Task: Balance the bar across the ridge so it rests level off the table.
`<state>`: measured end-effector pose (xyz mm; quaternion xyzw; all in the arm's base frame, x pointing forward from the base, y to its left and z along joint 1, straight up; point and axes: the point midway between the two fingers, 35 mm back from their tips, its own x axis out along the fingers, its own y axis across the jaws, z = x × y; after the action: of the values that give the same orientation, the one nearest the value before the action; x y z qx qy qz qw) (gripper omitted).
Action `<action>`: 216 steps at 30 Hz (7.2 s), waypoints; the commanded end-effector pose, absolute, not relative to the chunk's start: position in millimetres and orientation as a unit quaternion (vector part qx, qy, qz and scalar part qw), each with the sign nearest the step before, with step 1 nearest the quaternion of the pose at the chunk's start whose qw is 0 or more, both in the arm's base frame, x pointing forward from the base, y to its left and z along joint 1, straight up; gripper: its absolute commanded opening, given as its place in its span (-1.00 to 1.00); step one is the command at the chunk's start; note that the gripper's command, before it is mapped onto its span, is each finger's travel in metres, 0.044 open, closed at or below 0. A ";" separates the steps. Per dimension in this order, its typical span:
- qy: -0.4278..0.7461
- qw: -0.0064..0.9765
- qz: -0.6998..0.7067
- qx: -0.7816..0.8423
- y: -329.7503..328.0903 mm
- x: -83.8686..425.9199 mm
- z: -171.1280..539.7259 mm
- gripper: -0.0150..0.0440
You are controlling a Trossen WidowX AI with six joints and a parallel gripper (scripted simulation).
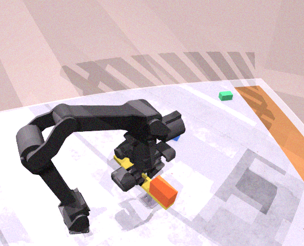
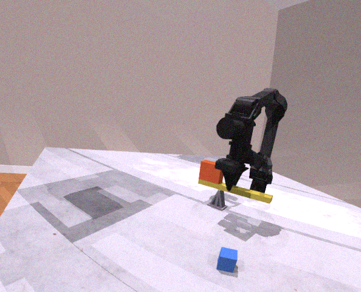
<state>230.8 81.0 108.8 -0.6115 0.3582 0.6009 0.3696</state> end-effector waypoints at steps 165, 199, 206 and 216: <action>0.357 0.369 0.602 -0.612 82.3 230.5 109.9 -0.49; 0.358 0.367 0.603 -0.611 81.5 229.3 108.2 -0.49; 0.358 0.367 0.603 -0.611 81.5 229.3 108.2 -0.40; 0.358 0.367 0.603 -0.611 81.5 229.3 108.2 0.07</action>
<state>229.3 81.5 108.2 -0.6113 0.3584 0.6027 0.3669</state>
